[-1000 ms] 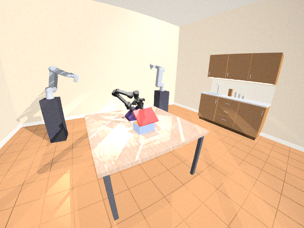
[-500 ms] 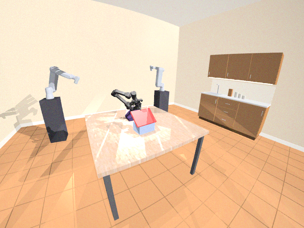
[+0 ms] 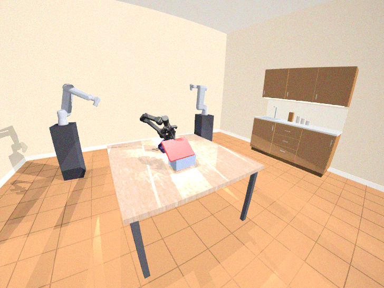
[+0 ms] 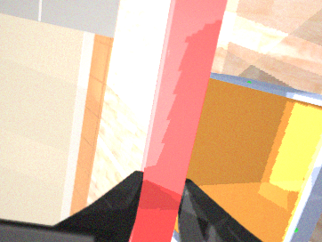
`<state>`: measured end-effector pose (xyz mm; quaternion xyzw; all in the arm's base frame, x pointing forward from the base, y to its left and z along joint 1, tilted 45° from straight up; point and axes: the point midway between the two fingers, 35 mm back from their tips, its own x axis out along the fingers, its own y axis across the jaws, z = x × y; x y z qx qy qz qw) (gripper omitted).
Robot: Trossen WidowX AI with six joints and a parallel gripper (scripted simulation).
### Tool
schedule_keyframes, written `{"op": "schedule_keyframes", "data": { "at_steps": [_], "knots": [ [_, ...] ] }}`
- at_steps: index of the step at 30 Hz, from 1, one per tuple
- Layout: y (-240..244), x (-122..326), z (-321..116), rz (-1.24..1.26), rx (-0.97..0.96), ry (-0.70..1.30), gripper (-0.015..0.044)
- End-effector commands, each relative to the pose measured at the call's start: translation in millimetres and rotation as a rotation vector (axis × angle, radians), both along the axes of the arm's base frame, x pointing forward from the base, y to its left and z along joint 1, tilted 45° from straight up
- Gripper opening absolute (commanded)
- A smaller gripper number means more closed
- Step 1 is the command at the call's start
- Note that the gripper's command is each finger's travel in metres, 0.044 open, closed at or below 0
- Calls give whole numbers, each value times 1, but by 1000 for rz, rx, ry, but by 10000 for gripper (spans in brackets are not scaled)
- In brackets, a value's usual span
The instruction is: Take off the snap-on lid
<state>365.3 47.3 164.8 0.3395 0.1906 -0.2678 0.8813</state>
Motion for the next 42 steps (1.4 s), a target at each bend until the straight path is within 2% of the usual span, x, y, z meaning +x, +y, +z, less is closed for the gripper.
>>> {"op": "schedule_keyframes", "data": {
  "at_steps": [1,42],
  "knots": [
    [-4,1,10,9,5,-10,0],
    [-63,3,68,9,2,-12,0]
  ]
}}
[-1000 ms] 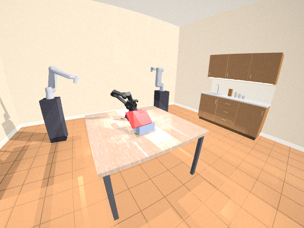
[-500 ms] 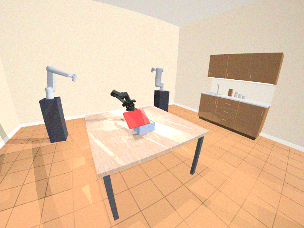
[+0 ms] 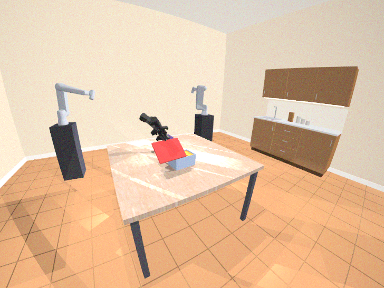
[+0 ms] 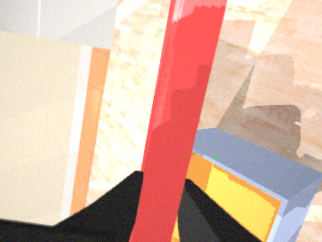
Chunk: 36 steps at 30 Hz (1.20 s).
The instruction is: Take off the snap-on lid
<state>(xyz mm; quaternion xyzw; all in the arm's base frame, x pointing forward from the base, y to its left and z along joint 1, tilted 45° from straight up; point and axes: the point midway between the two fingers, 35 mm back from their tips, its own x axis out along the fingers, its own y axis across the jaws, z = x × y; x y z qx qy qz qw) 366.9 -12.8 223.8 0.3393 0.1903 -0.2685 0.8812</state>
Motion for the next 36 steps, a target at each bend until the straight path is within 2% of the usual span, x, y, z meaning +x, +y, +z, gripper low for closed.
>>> {"op": "schedule_keyframes", "data": {
  "at_steps": [1,36],
  "knots": [
    [-4,1,10,10,2,-12,0],
    [-54,2,61,10,-1,-14,0]
  ]
}}
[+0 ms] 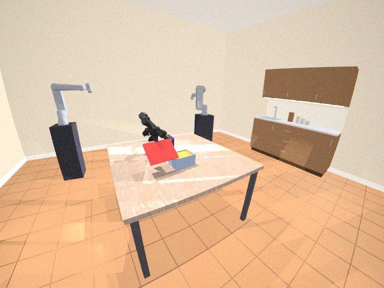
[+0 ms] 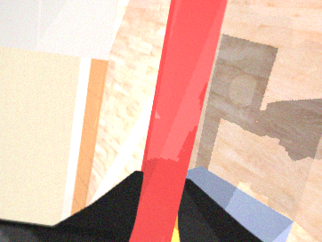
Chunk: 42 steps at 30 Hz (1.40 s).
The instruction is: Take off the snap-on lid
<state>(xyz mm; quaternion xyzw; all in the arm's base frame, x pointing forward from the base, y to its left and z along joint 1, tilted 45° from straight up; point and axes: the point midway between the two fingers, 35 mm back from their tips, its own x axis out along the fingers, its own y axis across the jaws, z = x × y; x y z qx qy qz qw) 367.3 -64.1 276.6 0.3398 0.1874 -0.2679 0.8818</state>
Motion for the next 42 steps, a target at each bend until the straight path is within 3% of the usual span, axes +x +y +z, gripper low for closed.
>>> {"op": "schedule_keyframes", "data": {
  "at_steps": [1,33,42],
  "knots": [
    [-4,1,9,11,0,-9,0],
    [-49,1,55,11,-4,-12,0],
    [-51,1,49,11,-4,-12,0]
  ]
}}
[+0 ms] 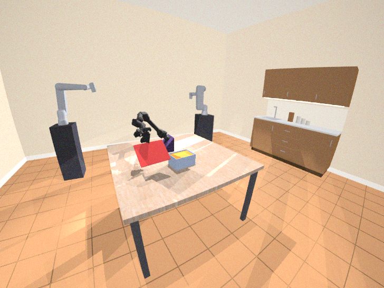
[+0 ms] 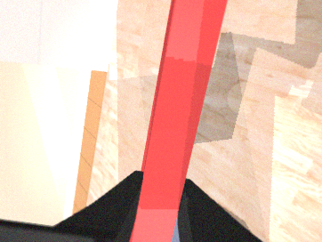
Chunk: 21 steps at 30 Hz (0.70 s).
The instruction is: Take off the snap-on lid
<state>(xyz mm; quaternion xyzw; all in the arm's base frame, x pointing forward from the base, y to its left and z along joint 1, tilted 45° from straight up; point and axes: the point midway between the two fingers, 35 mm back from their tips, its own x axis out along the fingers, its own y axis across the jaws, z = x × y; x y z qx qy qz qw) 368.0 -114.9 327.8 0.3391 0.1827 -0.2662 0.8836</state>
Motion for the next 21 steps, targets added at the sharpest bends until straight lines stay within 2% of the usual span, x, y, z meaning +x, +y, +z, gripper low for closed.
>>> {"op": "schedule_keyframes", "data": {
  "at_steps": [1,21],
  "knots": [
    [0,0,-4,10,0,-2,0],
    [-12,1,-18,10,-1,-2,0]
  ]
}}
